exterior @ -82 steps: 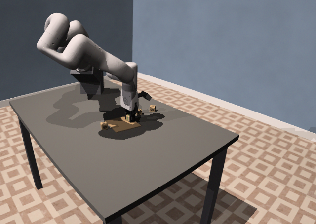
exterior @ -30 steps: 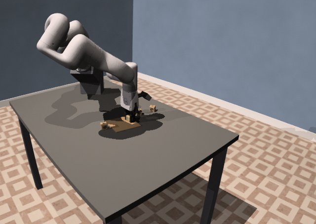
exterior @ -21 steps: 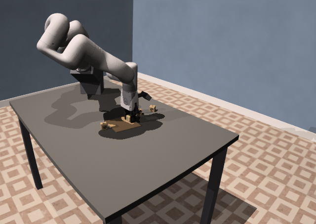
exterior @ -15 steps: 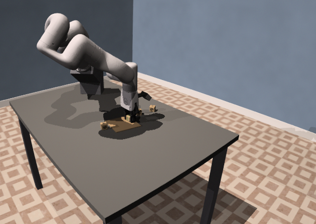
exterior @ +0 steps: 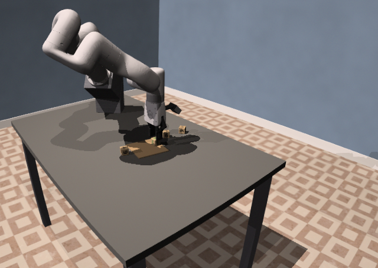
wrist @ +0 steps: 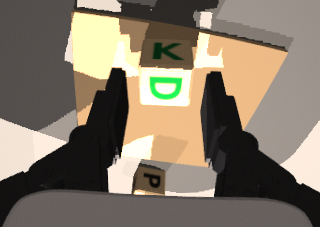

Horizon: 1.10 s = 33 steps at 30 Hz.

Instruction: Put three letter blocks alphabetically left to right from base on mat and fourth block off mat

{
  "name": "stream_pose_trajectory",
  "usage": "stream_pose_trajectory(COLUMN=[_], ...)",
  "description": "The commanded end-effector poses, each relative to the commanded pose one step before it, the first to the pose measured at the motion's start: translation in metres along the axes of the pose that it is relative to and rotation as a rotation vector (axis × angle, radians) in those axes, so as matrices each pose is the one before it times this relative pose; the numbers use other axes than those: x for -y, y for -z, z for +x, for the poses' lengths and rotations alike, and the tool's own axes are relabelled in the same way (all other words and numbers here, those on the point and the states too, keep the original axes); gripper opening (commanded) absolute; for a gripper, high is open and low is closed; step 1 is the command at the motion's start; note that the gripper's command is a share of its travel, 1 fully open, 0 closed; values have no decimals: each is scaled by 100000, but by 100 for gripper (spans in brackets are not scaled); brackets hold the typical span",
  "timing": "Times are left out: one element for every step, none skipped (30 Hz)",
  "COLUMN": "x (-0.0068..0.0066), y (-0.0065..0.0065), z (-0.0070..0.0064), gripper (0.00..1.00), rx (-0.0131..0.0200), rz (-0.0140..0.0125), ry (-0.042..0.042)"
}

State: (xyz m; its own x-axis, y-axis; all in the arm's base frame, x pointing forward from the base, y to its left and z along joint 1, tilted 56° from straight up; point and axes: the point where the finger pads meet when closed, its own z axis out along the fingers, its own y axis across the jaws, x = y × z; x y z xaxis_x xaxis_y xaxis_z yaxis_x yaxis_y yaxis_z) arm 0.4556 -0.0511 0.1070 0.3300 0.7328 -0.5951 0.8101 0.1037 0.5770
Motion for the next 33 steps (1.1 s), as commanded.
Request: stream_pose_trajectory(x=[-96, 0, 0, 0, 0, 0, 0, 0, 1, -1, 1, -1, 0, 1, 0, 0, 0, 0, 0, 0, 0, 0, 0, 0, 0, 0, 0, 0, 0, 0, 0, 0, 0], y=[1856, 0, 551, 535, 511, 480, 441, 397, 348, 296, 242, 188, 136, 89, 49, 19, 3, 0, 0, 0, 0, 0, 0, 0, 0, 0, 0, 0, 0, 0, 0, 0, 0], z=[35, 0, 0, 0, 0, 0, 0, 0, 0, 0, 0, 0, 0, 0, 0, 0, 0, 0, 0, 0, 0, 0, 0, 0, 0, 0, 0, 0, 0, 0, 0, 0, 0], gripper=[47, 47, 47, 47, 47, 47, 47, 47, 47, 47, 47, 47, 47, 47, 47, 47, 47, 47, 47, 100, 100, 100, 100, 100, 100, 100, 100, 100, 100, 100, 100, 100, 100], rx=[-249, 0, 0, 0, 0, 0, 0, 0, 0, 1, -1, 1, 0, 0, 0, 0, 0, 0, 0, 0, 0, 0, 0, 0, 0, 0, 0, 0, 0, 0, 0, 0, 0], rz=[-126, 0, 0, 0, 0, 0, 0, 0, 1, -1, 1, -1, 0, 0, 0, 0, 0, 0, 0, 0, 0, 0, 0, 0, 0, 0, 0, 0, 0, 0, 0, 0, 0], ry=[77, 0, 0, 0, 0, 0, 0, 0, 1, -1, 1, -1, 0, 0, 0, 0, 0, 0, 0, 0, 0, 0, 0, 0, 0, 0, 0, 0, 0, 0, 0, 0, 0])
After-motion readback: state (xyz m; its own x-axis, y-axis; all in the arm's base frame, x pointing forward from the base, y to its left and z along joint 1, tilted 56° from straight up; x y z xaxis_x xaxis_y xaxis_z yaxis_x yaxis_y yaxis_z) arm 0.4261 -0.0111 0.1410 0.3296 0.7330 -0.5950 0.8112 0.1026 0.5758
